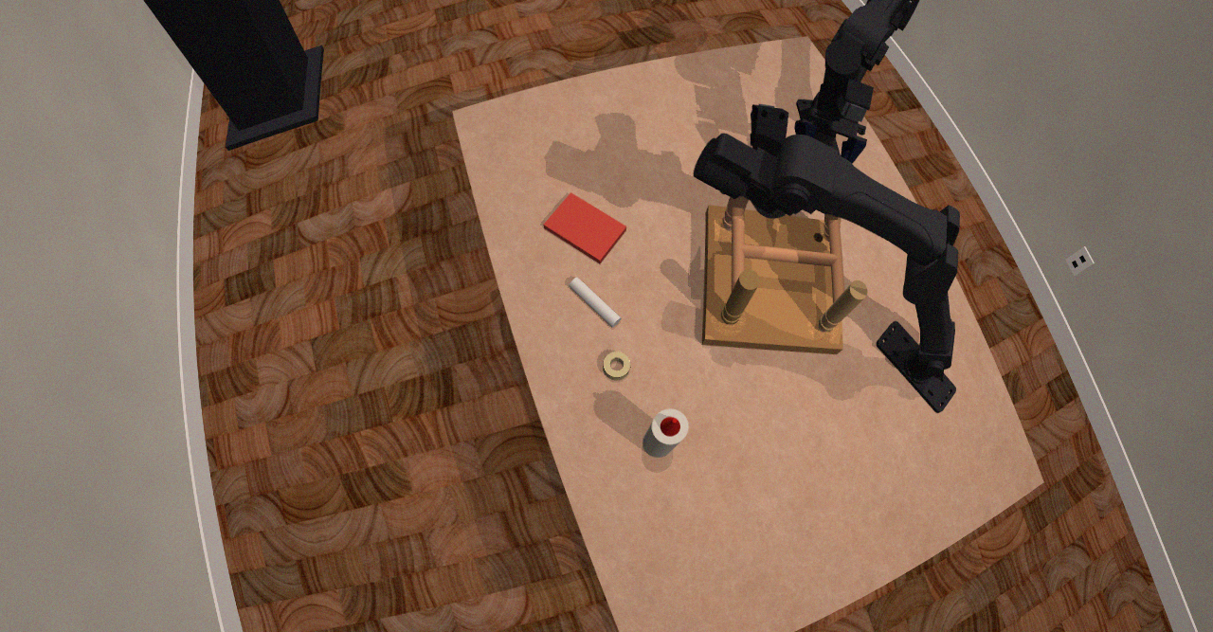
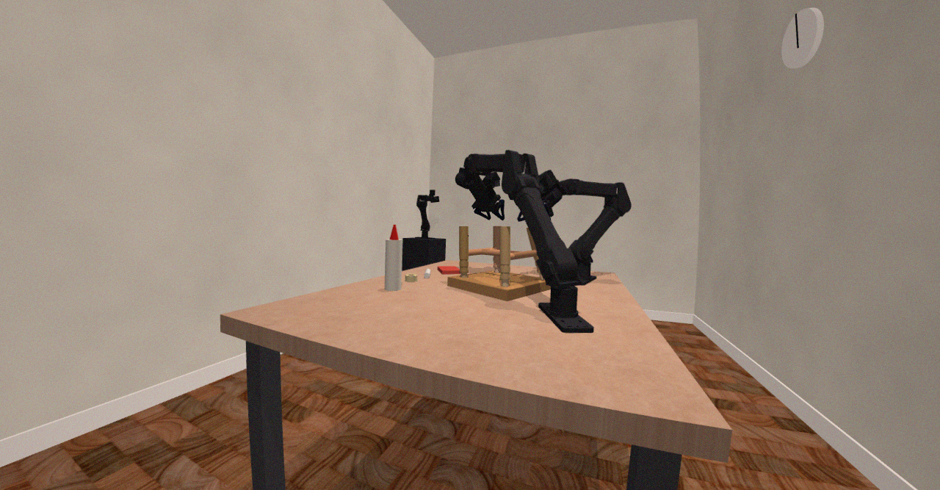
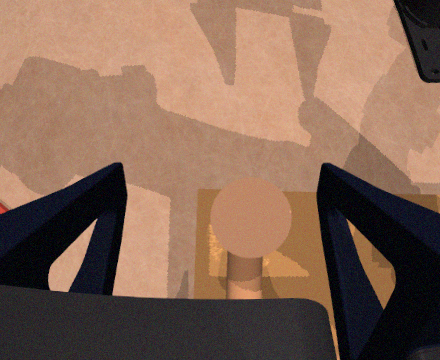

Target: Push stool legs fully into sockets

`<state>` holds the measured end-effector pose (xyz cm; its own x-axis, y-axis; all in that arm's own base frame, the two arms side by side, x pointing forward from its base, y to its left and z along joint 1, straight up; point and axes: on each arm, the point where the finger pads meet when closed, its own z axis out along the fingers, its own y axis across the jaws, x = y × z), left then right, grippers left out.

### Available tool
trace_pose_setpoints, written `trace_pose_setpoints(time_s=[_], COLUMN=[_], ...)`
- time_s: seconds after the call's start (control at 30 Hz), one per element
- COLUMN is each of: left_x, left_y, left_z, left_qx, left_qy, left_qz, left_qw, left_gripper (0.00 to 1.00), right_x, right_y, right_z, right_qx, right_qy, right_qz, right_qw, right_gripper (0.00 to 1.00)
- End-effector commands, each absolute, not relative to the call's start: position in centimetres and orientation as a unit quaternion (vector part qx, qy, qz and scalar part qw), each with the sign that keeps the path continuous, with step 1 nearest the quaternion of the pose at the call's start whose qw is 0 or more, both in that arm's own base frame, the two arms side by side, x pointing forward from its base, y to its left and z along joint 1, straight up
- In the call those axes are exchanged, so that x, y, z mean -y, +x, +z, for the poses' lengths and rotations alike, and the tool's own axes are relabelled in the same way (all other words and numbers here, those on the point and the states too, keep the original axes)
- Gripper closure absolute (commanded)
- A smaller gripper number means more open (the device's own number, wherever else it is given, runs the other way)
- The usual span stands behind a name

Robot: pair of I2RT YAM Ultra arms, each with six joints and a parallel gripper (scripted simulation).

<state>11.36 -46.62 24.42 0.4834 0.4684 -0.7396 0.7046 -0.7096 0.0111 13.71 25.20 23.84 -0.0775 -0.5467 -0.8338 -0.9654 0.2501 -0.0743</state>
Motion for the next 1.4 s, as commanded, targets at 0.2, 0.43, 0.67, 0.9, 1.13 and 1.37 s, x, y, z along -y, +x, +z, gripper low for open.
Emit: trace_pose_setpoints(time_s=[0.2,0.43,0.67,0.9,1.13,1.37], left_x=[44.8,45.4,45.4,45.4,45.5,45.5], left_y=[9.8,9.9,9.9,9.9,9.8,9.7], left_z=[25.0,26.7,24.5,23.9,22.9,22.1], left_qx=[-0.332,-0.324,-0.332,-0.331,-0.330,-0.329], left_qy=[0.857,0.855,0.854,0.854,0.855,0.855], left_qz=[-0.368,-0.369,-0.371,-0.371,-0.371,-0.371], left_qw=[0.139,0.165,0.150,0.150,0.151,0.151], left_gripper=[0.31,0.31,0.31,0.31,0.31,0.31], right_x=[-27.2,-27.7,-27.7,-27.7,-27.7,-27.7], right_y=[10.7,10.5,10.6,10.6,10.6,10.6], right_z=[25.9,27.3,27.3,27.3,27.3,27.3], right_qx=[-0.655,-0.637,-0.637,-0.637,-0.637,-0.637], right_qy=[-0.573,-0.577,-0.577,-0.577,-0.577,-0.577], right_qz=[0.324,0.328,0.327,0.327,0.327,0.327], right_qw=[0.371,0.392,0.392,0.392,0.392,0.392], right_gripper=[0.31,0.31,0.31,0.31,0.31,0.31])
